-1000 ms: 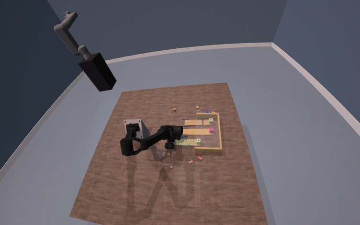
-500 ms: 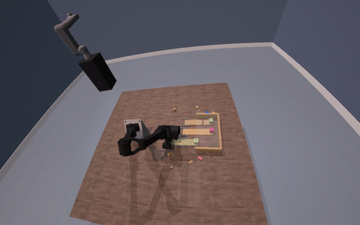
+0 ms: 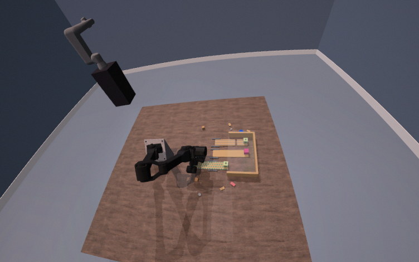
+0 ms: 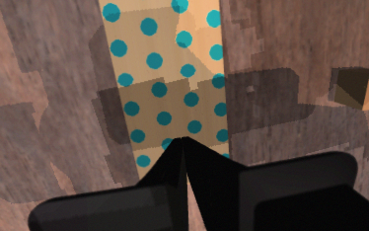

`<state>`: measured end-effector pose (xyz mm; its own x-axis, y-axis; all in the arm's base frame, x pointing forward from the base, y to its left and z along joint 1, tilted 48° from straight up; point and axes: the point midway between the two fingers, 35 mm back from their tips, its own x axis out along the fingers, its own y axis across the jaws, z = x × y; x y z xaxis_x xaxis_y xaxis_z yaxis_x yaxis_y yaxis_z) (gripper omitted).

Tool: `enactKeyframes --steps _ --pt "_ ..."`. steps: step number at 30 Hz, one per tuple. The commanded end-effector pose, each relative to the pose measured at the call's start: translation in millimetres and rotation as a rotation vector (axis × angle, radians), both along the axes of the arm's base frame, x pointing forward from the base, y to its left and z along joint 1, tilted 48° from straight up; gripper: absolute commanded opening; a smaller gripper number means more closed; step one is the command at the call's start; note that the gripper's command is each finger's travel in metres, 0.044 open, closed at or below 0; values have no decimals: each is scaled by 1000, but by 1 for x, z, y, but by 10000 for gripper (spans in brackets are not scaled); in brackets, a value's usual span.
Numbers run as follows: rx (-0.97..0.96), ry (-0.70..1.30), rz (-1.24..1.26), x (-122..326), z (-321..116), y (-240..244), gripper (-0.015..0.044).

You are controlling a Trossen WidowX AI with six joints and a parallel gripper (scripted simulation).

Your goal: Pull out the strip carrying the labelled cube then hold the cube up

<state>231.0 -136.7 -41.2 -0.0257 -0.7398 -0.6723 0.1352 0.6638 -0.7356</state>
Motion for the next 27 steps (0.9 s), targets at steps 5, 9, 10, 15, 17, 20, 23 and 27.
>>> enactKeyframes --steps 5,9,10,15,17,20,23,27 --pt "4 34 -11 -21 -5 0 0" --pt "4 34 -11 -25 -5 1 0" --pt "4 34 -11 -27 -5 1 0" --pt "4 34 -11 -32 -6 2 0" --pt "4 34 -11 -34 -6 2 0" --pt "4 34 -11 -37 -6 2 0" --pt "4 35 -11 -40 -6 3 0" --pt "4 35 -11 -43 -6 3 0"
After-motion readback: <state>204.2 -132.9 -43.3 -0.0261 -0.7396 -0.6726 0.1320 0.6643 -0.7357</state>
